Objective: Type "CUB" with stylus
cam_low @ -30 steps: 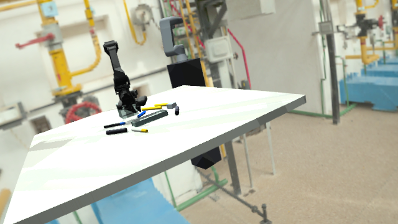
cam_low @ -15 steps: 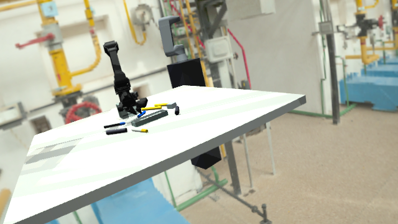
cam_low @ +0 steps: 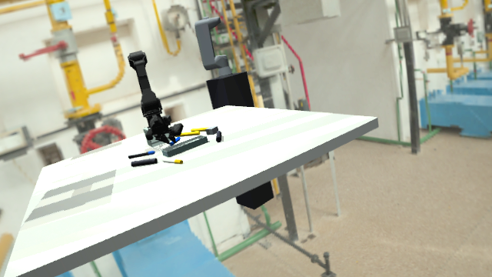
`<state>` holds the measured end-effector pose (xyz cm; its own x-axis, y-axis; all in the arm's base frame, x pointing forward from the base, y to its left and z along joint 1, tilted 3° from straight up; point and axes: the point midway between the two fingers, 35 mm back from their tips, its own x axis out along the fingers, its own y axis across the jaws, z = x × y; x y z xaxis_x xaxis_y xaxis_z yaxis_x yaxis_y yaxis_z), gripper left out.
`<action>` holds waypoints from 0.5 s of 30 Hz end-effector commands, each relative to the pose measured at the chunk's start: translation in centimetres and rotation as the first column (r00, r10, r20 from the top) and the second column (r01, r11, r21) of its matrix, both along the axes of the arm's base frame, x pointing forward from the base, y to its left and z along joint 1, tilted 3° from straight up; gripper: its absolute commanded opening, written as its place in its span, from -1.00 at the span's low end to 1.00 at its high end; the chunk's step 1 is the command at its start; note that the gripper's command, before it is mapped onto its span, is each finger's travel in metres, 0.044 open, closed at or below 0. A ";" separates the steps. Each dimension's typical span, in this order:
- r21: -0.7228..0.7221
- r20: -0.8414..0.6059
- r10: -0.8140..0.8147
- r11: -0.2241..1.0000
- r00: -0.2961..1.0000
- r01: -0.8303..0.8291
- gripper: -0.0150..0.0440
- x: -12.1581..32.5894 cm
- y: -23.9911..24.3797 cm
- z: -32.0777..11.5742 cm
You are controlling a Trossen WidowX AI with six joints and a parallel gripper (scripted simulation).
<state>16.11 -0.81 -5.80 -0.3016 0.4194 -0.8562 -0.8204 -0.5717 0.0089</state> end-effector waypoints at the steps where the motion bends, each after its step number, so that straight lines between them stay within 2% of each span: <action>1: 0.000 0.000 0.000 1.000 1.000 0.000 -0.07 0.0 0.0 0.0; 5: 0.000 0.000 0.000 1.000 1.000 0.000 -0.43 0.0 0.0 0.0; 8: 0.000 0.000 0.000 1.000 1.000 0.000 -0.49 0.0 0.0 0.0; 15: 0.000 0.000 0.000 1.000 1.000 0.000 -0.49 0.2 -0.1 1.9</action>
